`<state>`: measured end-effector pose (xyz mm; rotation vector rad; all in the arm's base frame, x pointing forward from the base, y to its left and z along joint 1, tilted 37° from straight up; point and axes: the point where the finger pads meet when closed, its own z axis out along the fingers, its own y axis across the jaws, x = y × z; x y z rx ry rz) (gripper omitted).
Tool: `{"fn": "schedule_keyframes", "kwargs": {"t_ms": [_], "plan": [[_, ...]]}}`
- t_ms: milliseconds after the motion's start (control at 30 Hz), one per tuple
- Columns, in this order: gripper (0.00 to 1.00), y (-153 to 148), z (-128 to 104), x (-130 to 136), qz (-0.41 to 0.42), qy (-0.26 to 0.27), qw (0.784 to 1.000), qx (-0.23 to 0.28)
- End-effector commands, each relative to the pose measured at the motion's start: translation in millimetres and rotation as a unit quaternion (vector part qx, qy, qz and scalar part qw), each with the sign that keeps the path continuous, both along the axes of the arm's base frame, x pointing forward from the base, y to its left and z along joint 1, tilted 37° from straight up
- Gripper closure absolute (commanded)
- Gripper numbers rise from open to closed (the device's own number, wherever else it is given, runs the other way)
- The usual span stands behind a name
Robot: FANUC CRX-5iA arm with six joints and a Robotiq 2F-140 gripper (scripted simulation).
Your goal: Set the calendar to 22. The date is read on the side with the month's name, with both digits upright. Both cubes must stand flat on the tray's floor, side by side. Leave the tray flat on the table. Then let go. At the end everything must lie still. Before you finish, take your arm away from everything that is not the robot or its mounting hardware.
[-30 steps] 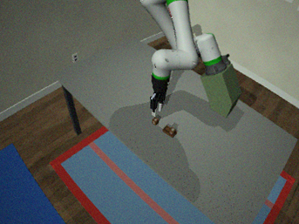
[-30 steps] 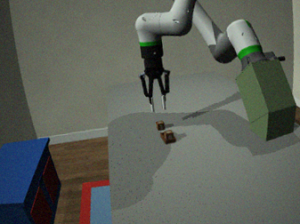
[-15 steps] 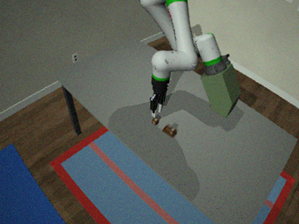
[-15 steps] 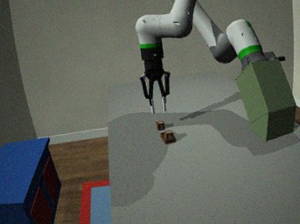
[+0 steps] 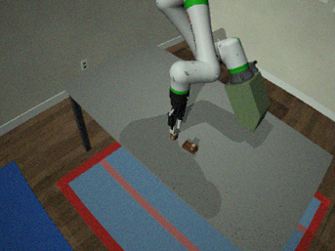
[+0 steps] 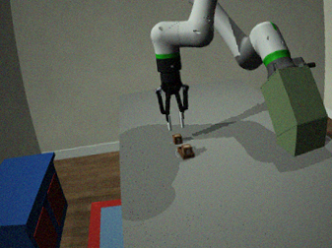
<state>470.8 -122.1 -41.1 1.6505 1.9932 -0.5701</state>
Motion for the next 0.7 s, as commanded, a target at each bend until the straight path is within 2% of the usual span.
{"fn": "schedule_keyframes", "kwargs": {"t_ms": [0,667], "plan": [[0.71,-2,-2,1,0.000,0.000,1.000,0.000],[0.71,-13,-17,3,0.000,0.000,1.000,0.000]]}}
